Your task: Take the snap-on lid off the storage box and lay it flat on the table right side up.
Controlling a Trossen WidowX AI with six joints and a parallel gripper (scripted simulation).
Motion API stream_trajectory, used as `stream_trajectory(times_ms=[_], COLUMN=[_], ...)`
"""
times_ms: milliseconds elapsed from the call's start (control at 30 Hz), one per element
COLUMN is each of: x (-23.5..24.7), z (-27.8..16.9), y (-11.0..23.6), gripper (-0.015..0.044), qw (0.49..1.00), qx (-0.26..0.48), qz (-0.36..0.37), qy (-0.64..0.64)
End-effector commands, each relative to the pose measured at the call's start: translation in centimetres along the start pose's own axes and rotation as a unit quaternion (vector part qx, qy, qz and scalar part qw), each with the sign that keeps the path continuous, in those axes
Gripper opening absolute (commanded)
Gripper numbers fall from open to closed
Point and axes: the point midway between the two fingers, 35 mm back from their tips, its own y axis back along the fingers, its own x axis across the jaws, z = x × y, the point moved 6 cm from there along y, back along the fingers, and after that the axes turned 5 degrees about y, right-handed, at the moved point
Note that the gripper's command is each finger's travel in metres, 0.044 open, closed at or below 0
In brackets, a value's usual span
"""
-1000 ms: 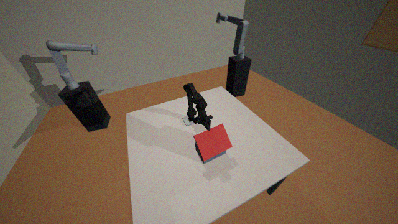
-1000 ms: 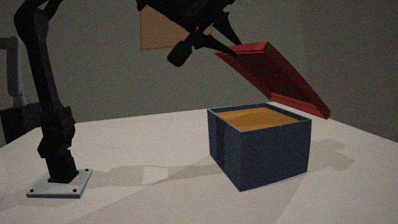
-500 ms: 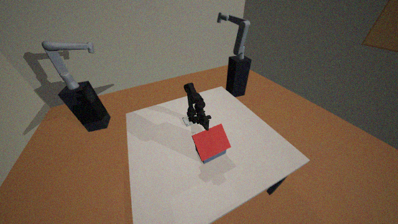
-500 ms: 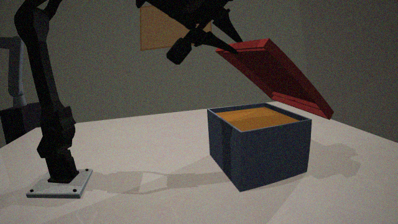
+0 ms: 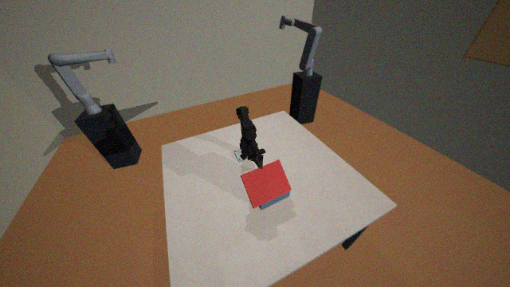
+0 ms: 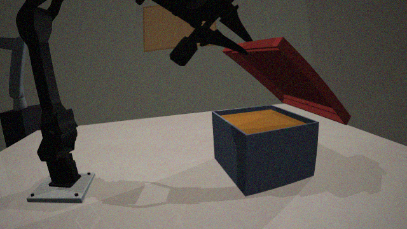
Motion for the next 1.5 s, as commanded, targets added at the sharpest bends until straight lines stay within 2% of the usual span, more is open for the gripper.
stream_trajectory(times_ms=[0,1467], x=[0.0,-1.5], z=[0.8,9.3], y=[0.1,1.0], gripper=[0.0,0.0], qw=[1.0,1.0], qx=[0.002,-0.001], qz=[0.003,0.001], qy=[0.004,0.007])
